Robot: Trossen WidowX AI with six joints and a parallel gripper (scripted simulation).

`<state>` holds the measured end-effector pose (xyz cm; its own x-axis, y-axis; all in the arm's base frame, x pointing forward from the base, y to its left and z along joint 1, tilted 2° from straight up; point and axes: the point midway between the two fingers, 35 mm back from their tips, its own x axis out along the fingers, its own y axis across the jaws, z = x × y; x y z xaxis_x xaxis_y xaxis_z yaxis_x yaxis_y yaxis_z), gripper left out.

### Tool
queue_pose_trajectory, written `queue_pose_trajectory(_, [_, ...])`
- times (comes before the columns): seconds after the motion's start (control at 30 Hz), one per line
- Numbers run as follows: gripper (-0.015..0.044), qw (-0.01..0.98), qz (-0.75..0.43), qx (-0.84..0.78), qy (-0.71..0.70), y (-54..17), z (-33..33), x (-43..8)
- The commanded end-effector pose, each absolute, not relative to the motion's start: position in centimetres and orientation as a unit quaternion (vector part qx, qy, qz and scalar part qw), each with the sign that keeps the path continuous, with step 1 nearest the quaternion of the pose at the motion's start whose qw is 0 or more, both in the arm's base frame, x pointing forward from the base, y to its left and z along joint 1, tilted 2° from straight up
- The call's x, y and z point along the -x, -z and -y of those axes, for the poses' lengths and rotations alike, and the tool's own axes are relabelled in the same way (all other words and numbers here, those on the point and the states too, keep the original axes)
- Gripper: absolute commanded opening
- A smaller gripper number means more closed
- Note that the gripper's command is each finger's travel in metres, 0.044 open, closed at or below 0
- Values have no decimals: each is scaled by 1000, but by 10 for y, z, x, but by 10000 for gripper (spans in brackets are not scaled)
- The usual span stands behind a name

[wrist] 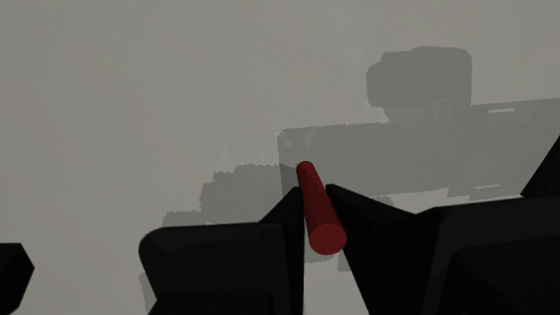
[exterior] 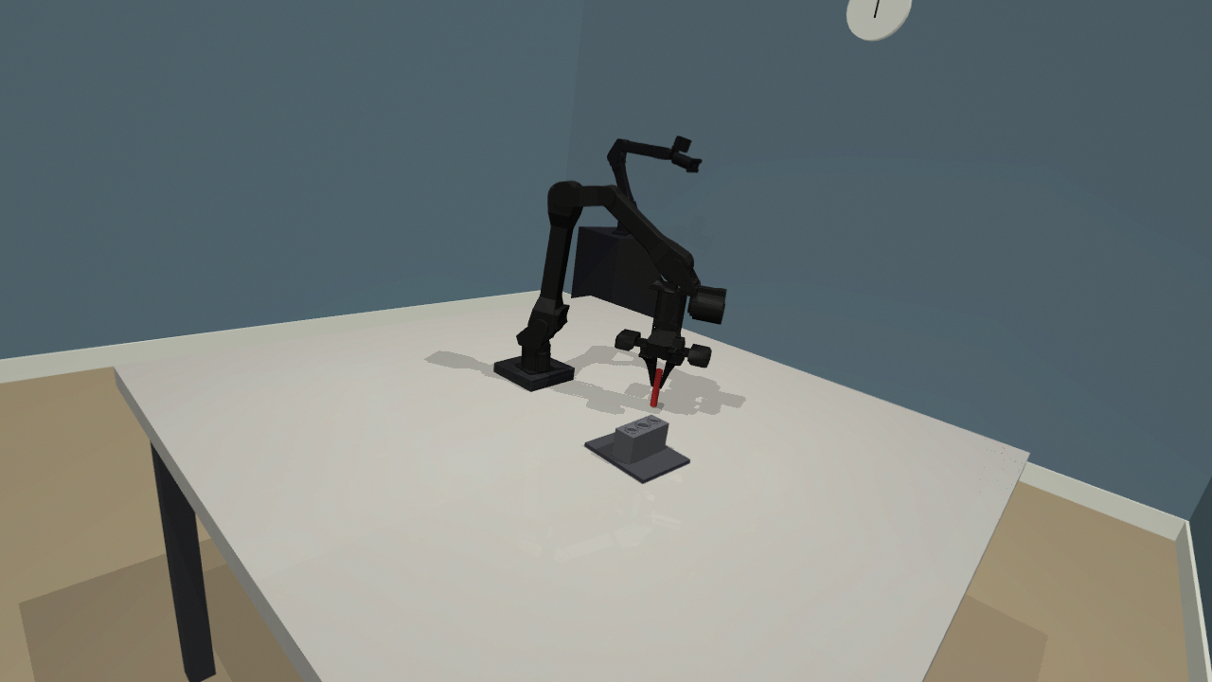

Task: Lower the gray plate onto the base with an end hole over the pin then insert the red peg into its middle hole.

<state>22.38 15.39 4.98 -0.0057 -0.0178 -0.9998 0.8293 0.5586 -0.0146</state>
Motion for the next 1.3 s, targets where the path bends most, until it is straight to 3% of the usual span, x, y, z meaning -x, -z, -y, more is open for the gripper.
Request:
queue_pose_trajectory(0.0, [0, 624, -623, -329, 338, -59, -156, -226])
queue_pose_trajectory(0.73, [0, 624, -623, -329, 337, -130, -160, -231])
queue_pose_trajectory(1.27, [0, 623, -621, -333, 339, -121, -139, -260])
